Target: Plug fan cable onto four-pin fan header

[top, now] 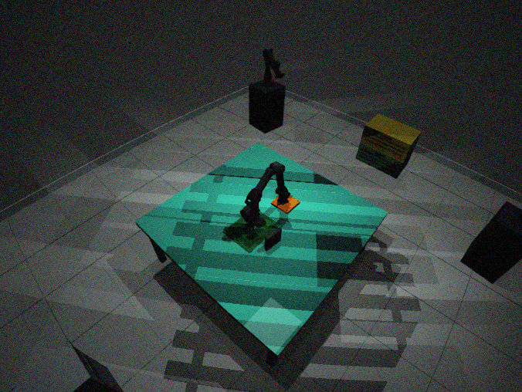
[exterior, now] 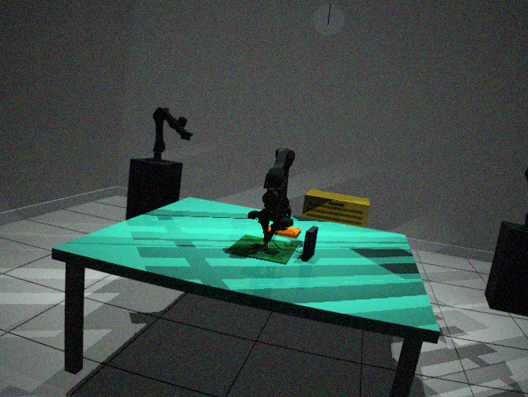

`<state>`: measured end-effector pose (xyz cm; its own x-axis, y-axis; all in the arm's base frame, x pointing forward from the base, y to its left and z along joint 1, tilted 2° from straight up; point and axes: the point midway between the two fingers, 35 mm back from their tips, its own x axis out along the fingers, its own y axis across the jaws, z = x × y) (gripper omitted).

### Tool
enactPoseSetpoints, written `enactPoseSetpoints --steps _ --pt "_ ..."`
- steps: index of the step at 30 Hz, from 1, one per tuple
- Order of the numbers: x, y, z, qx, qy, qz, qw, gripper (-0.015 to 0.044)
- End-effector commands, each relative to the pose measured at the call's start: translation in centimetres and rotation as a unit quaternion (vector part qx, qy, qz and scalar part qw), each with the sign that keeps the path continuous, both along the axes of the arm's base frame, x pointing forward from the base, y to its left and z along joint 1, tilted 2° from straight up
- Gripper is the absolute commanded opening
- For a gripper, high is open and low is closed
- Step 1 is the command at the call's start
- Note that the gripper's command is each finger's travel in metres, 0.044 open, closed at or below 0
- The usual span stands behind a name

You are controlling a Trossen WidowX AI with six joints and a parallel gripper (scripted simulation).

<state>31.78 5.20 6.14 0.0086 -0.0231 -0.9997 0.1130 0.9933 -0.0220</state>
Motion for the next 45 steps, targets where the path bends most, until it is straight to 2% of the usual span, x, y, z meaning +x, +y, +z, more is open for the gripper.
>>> enactPoseSetpoints --steps 1,45 --pt "0.0 -0.1 -0.1 -0.002 -0.001 0.002 1.000 0.0000" --pt "0.0 -0.1 -2.1 -0.002 -0.001 0.001 1.000 0.0000"
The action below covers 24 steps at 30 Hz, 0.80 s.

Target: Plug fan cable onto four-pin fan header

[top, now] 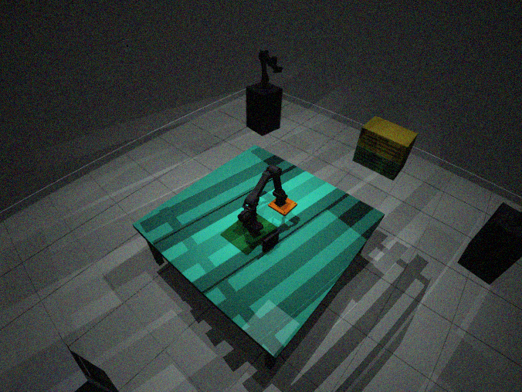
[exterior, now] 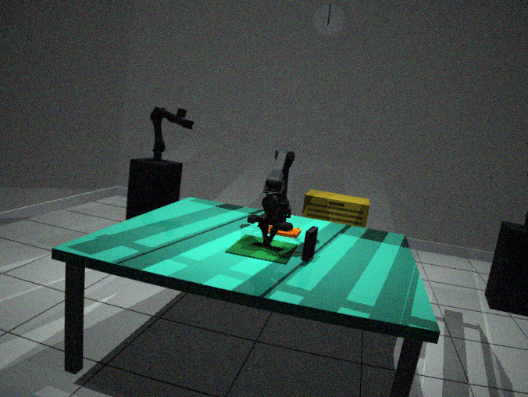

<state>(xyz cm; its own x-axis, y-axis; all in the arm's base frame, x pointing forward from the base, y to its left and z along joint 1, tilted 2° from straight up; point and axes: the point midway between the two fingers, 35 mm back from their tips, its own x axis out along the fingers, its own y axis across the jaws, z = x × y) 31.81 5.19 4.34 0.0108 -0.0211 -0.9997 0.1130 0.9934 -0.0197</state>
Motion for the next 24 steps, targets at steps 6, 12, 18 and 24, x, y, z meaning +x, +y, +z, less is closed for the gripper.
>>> enactPoseSetpoints --steps 6,12,18,24 --pt "0.0 0.0 -0.1 0.000 0.000 0.000 1.000 0.0131" --pt "0.0 0.0 -0.1 0.000 0.000 0.000 1.000 0.0260" --pt "0.0 0.1 4.5 -0.002 0.000 0.001 1.000 0.0260" --pt "-0.2 0.0 5.5 -0.003 0.000 0.001 1.000 0.0260"
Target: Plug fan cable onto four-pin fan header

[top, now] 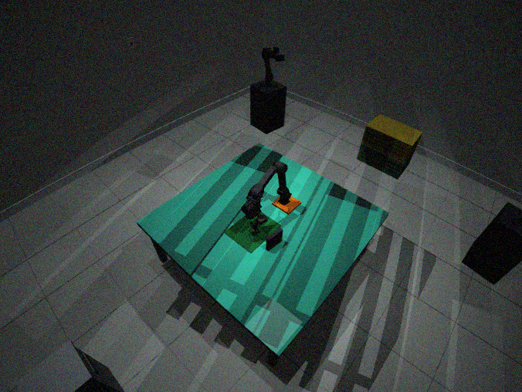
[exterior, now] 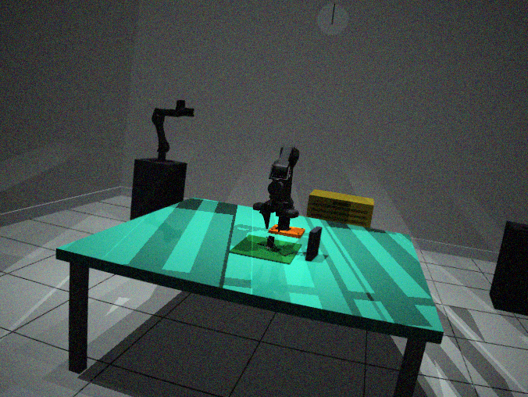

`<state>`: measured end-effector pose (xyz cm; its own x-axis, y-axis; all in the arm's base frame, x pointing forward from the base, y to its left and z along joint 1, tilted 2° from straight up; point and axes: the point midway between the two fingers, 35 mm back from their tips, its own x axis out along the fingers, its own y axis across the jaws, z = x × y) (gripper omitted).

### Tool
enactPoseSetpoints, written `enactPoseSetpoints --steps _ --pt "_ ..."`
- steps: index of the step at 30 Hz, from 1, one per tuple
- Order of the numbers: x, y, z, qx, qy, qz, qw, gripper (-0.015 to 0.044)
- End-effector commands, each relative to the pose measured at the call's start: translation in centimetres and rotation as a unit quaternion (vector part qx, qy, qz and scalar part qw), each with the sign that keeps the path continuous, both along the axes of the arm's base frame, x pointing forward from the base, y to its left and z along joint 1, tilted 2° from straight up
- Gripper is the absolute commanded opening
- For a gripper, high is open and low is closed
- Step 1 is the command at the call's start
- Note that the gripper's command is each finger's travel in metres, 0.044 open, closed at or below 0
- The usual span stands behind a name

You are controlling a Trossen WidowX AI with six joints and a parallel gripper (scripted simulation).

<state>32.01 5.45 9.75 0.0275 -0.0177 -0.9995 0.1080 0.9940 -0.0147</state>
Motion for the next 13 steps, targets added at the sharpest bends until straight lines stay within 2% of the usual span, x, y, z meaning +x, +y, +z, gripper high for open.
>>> enactPoseSetpoints --steps 1,9,13 --pt "-0.9 -0.7 0.2 -0.005 0.009 -0.002 1.000 0.0260" --pt "-9.9 -5.9 0.2 -0.007 0.012 -0.002 1.000 0.0260" --pt "-10.6 -6.2 0.0 -0.007 0.012 -0.002 1.000 0.0260"
